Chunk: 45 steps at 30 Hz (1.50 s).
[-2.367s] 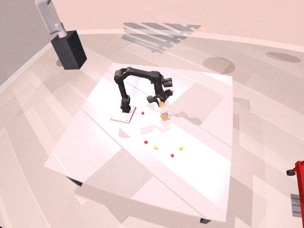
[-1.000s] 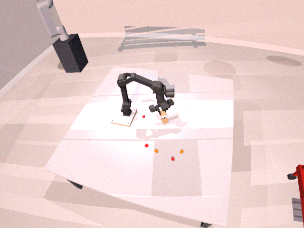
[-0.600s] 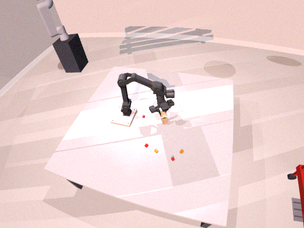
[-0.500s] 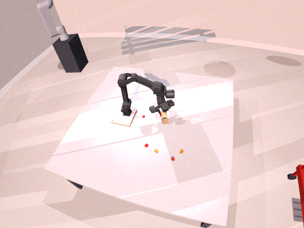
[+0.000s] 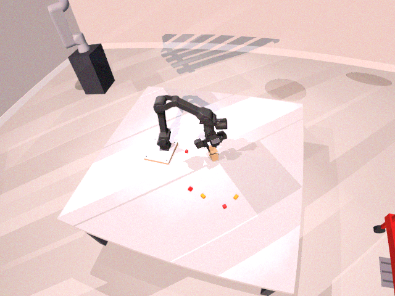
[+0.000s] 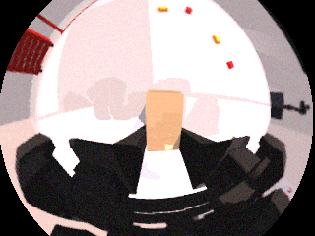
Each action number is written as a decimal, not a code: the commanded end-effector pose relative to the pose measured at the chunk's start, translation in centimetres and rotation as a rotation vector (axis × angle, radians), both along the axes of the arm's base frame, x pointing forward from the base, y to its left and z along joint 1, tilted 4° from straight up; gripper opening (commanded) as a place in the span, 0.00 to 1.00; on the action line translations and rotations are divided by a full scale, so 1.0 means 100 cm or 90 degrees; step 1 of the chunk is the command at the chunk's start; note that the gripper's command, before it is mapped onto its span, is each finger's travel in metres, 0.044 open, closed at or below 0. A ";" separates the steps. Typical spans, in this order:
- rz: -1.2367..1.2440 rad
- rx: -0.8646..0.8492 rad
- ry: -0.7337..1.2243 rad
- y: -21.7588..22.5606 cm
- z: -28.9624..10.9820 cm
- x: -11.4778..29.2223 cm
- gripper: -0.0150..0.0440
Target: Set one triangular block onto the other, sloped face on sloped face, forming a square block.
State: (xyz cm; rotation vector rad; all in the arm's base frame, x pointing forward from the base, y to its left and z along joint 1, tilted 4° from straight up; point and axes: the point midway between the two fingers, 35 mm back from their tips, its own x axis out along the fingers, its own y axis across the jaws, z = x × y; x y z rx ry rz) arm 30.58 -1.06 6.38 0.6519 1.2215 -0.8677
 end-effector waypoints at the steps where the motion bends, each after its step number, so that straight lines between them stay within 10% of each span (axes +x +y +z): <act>1: 0.003 0.000 0.004 -0.001 -0.004 -0.001 0.25; 45: 0.000 -0.001 0.005 -0.003 -0.008 0.001 0.25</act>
